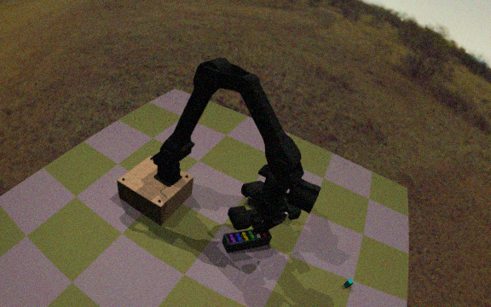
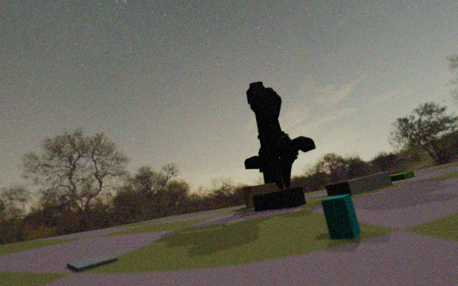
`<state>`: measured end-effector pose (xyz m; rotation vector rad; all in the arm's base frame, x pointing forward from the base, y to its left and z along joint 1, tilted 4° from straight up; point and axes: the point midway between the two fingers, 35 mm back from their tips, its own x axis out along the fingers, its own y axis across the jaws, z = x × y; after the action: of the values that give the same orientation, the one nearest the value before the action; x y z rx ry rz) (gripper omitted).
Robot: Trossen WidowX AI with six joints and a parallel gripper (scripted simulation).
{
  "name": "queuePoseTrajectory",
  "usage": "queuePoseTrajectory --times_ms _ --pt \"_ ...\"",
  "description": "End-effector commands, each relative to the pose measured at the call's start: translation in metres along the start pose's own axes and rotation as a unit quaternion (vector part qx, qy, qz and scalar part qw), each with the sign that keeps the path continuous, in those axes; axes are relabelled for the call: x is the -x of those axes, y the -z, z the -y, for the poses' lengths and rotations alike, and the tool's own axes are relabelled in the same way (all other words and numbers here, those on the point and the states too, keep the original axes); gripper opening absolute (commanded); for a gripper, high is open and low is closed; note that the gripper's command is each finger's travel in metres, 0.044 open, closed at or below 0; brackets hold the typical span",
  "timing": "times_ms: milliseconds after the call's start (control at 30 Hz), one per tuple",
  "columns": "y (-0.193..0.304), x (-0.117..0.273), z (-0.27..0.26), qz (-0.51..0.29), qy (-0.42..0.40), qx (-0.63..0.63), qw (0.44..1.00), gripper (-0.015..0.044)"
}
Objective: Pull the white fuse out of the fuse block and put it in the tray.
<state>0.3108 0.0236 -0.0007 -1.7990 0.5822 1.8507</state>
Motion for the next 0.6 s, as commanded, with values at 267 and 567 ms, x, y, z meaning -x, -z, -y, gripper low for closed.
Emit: queuePoseTrajectory --times_ms 267,567 --pt "0.0001 -0.0094 -0.0008 0.0 -0.003 -0.001 1.0 0.0068" --pt "-0.0003 -0.0082 -0.0003 0.001 -0.001 0.001 1.0 0.0061"
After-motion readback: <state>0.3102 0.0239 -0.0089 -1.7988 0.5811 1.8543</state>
